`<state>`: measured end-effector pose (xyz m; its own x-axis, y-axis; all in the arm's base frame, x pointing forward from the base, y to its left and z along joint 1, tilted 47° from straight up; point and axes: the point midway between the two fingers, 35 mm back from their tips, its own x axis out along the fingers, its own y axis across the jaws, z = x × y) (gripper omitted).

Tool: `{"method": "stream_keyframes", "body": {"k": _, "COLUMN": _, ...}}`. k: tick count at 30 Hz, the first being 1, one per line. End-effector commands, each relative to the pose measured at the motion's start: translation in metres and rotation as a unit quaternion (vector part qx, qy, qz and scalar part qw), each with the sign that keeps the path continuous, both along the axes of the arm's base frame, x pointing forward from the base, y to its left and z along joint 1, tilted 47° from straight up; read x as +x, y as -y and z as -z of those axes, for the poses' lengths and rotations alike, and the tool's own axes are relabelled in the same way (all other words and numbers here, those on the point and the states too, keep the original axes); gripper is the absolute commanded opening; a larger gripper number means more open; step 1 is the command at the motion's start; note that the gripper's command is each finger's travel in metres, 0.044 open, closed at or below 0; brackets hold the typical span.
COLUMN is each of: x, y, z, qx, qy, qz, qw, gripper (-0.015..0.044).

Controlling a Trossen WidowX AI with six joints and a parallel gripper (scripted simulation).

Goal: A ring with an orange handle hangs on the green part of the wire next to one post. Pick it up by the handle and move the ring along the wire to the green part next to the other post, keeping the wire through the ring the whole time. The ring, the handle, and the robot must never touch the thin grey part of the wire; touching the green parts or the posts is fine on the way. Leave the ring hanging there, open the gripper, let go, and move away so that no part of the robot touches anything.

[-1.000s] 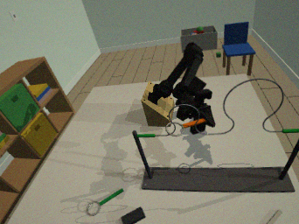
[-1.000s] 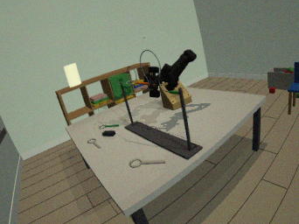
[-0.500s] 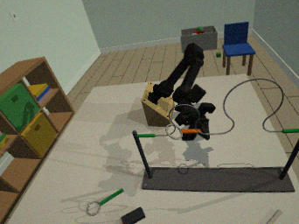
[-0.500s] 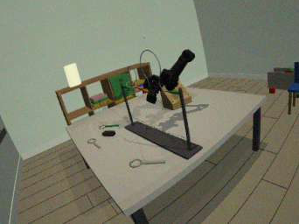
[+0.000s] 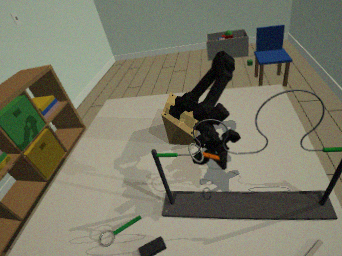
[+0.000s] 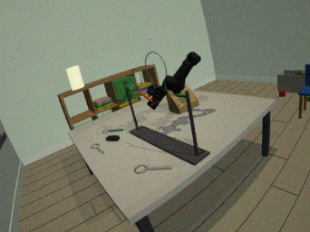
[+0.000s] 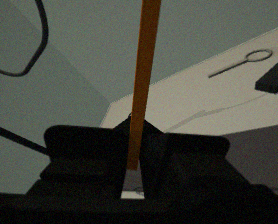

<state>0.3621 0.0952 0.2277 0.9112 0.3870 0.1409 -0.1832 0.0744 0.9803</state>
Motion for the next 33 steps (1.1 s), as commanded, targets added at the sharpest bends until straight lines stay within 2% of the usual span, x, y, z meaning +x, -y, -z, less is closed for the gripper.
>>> {"method": "stream_keyframes", "body": {"k": 1, "x": 0.001, "y": 0.003, "z": 0.021, "qx": -0.060, "qy": -0.005, "qz": 0.004, "qw": 0.998, "gripper": -0.0150}}
{"method": "stream_keyframes", "body": {"k": 18, "x": 0.003, "y": 0.027, "z": 0.074, "qx": -0.228, "qy": -0.011, "qz": 0.015, "qw": 0.973, "gripper": -0.0150}}
{"method": "stream_keyframes", "body": {"k": 33, "x": 0.004, "y": 0.048, "z": 0.100, "qx": -0.296, "qy": -0.014, "qz": 0.020, "qw": 0.955, "gripper": -0.0150}}
